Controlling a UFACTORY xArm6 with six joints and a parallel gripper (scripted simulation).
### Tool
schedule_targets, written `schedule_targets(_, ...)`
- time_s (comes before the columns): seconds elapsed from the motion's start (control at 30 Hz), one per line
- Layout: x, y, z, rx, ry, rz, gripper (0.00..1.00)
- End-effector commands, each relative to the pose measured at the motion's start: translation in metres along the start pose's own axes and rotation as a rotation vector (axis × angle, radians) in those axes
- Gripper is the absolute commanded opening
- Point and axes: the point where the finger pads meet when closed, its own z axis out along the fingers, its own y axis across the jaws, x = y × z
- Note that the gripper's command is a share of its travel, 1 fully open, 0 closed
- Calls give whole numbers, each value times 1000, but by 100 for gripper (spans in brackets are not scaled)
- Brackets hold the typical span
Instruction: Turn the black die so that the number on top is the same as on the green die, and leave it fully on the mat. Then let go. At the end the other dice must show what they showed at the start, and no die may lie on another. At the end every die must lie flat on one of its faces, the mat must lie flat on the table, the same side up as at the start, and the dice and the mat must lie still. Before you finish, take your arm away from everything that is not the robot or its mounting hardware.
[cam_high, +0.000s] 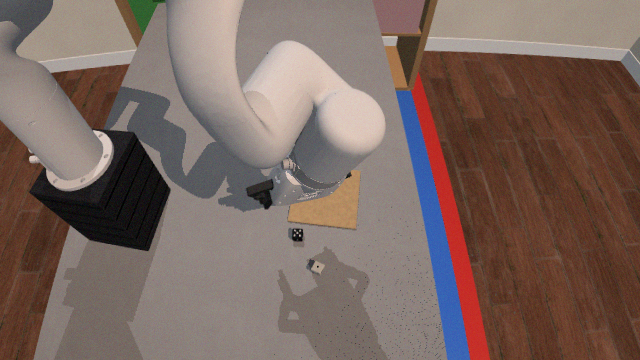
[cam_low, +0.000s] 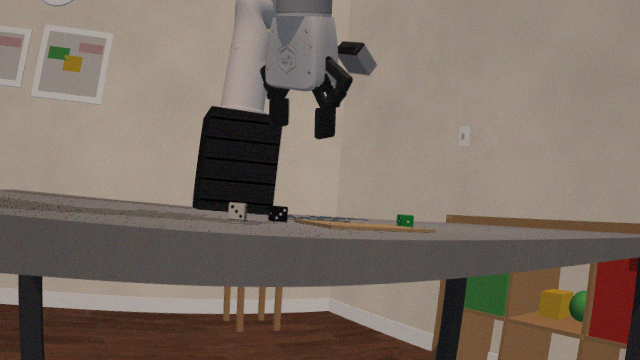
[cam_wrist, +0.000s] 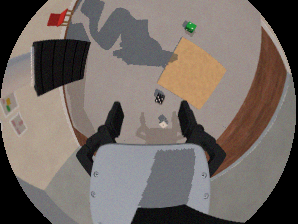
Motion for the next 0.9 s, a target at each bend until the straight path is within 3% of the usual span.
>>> schedule_targets(0.0,-24,6,-13,-69,-100,87,100)
schedule_targets(0.37,-67,16,-53,-265,-255,267,100)
schedule_targets(0.87,-68,16,-55,-274,-260,274,100)
